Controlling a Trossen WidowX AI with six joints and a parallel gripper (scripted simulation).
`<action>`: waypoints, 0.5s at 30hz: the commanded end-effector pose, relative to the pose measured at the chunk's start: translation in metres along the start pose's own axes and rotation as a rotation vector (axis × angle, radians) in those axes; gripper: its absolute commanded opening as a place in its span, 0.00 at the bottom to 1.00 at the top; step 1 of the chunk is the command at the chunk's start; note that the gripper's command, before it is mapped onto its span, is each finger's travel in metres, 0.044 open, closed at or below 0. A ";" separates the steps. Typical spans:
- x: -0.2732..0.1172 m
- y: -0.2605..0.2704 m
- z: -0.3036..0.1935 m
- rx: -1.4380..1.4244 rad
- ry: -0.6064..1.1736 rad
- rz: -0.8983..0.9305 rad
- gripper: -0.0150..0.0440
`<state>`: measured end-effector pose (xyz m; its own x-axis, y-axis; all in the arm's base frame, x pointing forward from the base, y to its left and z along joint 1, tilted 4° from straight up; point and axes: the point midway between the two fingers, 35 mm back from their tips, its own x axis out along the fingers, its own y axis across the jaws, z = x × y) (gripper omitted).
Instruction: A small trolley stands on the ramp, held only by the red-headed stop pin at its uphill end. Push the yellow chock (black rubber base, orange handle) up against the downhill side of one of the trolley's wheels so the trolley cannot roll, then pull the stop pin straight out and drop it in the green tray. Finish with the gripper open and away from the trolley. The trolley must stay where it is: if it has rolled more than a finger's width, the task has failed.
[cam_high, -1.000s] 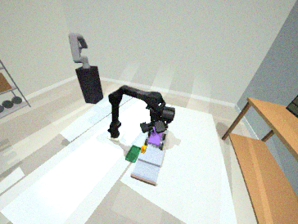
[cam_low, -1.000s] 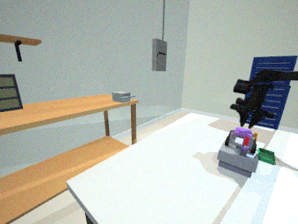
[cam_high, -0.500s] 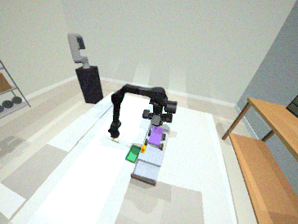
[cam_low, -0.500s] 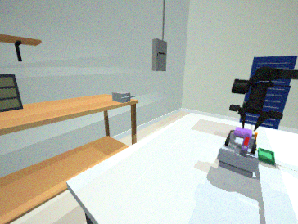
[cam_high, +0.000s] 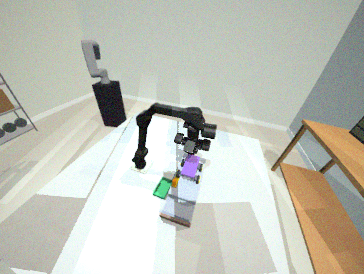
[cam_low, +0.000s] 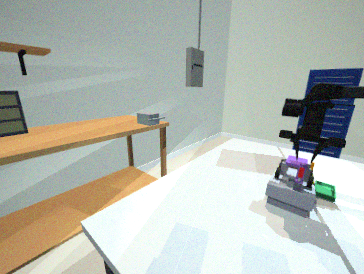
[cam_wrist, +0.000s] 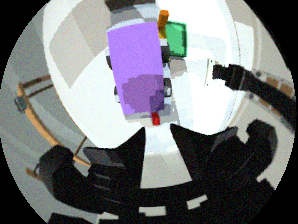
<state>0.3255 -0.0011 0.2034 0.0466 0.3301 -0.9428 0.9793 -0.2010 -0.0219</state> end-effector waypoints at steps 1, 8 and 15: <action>0.006 0.000 -0.001 0.004 0.003 0.000 0.58; 0.017 0.000 -0.001 0.004 0.004 0.000 0.58; 0.023 0.000 -0.001 0.004 0.004 0.000 0.58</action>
<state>0.3262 0.0063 0.1835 0.0440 0.3313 -0.9425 0.9792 -0.2014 -0.0251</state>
